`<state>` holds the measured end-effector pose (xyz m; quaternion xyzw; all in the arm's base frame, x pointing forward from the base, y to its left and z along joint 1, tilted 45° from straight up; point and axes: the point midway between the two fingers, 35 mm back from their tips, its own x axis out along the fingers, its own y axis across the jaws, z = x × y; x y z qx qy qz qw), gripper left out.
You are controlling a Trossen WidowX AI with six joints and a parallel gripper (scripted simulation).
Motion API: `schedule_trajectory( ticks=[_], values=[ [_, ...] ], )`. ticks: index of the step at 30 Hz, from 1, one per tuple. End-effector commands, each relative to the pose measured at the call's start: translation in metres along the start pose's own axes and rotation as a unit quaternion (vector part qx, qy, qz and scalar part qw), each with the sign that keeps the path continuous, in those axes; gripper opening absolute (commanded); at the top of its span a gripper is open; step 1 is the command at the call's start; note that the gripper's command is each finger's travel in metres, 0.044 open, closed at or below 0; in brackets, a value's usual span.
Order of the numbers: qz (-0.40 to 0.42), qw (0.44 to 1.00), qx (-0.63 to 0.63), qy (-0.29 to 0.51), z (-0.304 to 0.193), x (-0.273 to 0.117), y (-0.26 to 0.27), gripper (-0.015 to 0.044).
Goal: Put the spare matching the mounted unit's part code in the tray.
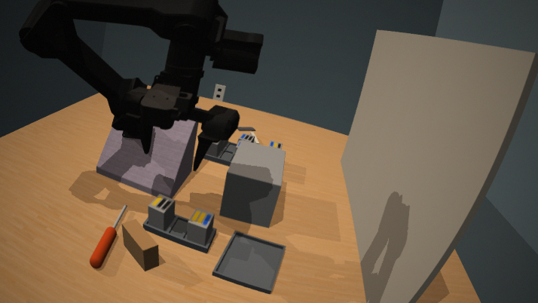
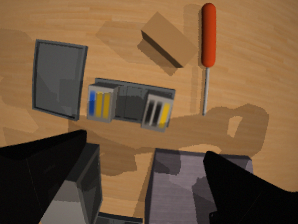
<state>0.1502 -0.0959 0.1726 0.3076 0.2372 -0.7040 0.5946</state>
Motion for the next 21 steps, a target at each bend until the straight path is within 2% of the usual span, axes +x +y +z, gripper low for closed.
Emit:
schedule_trajectory(
  ticks=[1, 4, 9, 10, 13, 21],
  values=[
    [0.001, 1.0, 0.024, -0.002, 0.001, 0.003, -0.005, 0.044],
    [0.001, 1.0, 0.024, -0.002, 0.001, 0.003, -0.005, 0.044],
    [0.001, 1.0, 0.024, 0.0, 0.001, 0.024, -0.008, 0.0309],
    [0.002, 1.0, 0.024, -0.001, 0.001, 0.031, -0.009, 0.03],
    [0.002, 1.0, 0.025, -0.002, 0.003, 0.043, -0.012, 0.03],
    [0.002, 1.0, 0.025, -0.002, -0.002, 0.044, -0.013, 0.03]
  ],
)
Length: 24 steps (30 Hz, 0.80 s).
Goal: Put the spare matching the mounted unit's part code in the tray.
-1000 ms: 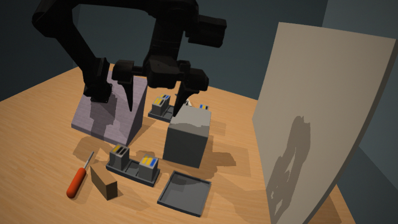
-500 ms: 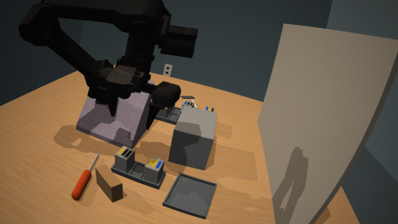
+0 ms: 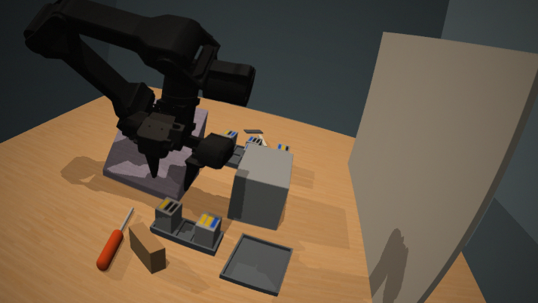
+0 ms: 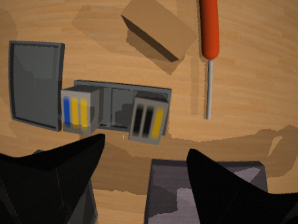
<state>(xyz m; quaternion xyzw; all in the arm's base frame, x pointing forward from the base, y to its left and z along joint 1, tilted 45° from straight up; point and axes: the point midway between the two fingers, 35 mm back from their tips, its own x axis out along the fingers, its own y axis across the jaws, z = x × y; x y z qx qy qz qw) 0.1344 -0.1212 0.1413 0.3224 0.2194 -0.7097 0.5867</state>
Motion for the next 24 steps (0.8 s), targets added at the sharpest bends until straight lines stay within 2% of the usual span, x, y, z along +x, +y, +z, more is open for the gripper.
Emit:
schedule_trajectory(
  ticks=[1, 24],
  values=[
    [0.001, 1.0, -0.001, -0.001, 0.0, 0.003, -0.001, 0.03],
    [0.001, 1.0, 0.001, 0.005, -0.003, 0.039, 0.003, 0.03]
  ],
)
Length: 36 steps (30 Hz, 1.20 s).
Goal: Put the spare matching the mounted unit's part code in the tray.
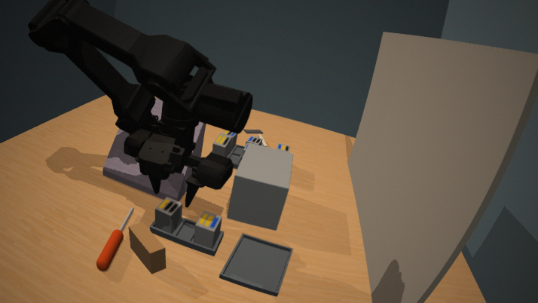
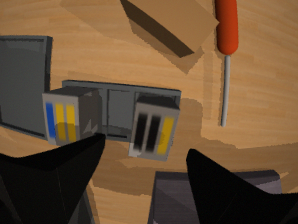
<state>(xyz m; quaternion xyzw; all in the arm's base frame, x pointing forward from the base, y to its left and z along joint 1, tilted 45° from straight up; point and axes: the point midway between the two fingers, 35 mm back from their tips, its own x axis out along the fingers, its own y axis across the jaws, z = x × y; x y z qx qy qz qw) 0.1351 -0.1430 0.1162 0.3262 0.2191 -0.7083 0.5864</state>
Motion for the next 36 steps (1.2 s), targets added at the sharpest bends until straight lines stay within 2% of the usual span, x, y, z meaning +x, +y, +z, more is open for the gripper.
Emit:
schedule_trajectory(
  ticks=[1, 25, 33, 36],
  values=[
    [-0.001, 1.0, -0.002, 0.002, -0.001, 0.008, -0.001, 0.03],
    [0.001, 1.0, -0.002, -0.006, 0.004, 0.046, -0.004, 0.03],
    [0.001, 1.0, -0.002, -0.007, 0.004, 0.048, -0.005, 0.03],
    [0.0, 1.0, -0.001, -0.008, 0.004, 0.047, -0.004, 0.0221]
  ],
)
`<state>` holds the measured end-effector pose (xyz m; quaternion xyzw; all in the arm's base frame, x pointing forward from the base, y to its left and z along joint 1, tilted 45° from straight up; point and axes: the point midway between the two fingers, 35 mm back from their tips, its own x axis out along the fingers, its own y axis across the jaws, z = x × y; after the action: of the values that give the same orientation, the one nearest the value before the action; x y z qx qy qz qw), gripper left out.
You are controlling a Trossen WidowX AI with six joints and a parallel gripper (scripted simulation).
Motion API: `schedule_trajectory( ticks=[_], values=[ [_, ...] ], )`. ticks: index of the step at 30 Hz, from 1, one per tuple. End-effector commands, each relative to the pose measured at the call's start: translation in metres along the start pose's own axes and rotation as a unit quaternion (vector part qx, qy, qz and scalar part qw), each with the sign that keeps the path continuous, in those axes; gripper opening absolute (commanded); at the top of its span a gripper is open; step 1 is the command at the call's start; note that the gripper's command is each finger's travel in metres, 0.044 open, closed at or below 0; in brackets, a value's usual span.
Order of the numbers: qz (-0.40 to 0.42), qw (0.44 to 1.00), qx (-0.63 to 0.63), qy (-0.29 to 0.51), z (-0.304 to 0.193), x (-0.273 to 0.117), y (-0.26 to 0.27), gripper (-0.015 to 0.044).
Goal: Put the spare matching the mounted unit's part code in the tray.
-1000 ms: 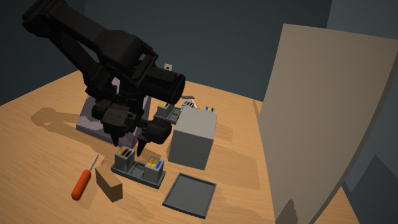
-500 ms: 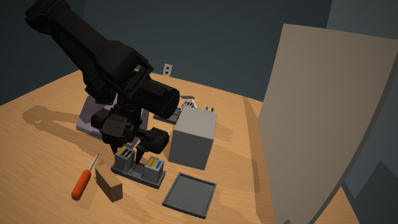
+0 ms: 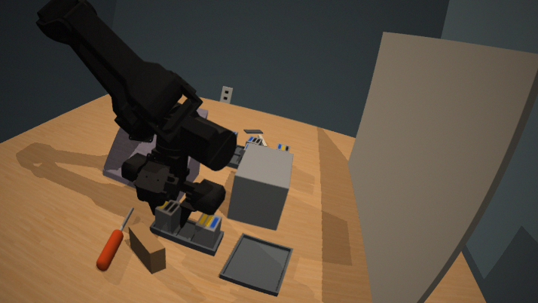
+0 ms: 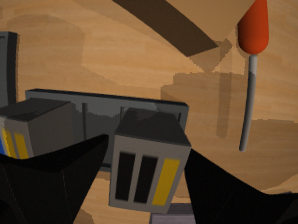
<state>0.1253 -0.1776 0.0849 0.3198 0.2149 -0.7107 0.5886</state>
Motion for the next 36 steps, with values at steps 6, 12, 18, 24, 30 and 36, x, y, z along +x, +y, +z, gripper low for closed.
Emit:
schedule_trajectory(
  ticks=[6, 12, 18, 24, 30, 36],
  values=[
    [0.0, 1.0, 0.0, 0.0, 0.0, 0.0, 0.0, 0.0123],
    [0.0, 1.0, 0.0, 0.0, 0.0, 0.0, 0.0, 0.0043],
    [0.0, 1.0, 0.0, 0.0, 0.0, 0.0, 0.0, 0.0],
    [0.0, 1.0, 0.001, 0.002, -0.001, -0.005, 0.001, 0.0],
    [0.0, 1.0, 0.001, 0.008, -0.004, -0.027, 0.004, 0.0],
    [-0.001, 1.0, 0.0, 0.009, -0.004, -0.05, 0.004, 0.0]
  ],
)
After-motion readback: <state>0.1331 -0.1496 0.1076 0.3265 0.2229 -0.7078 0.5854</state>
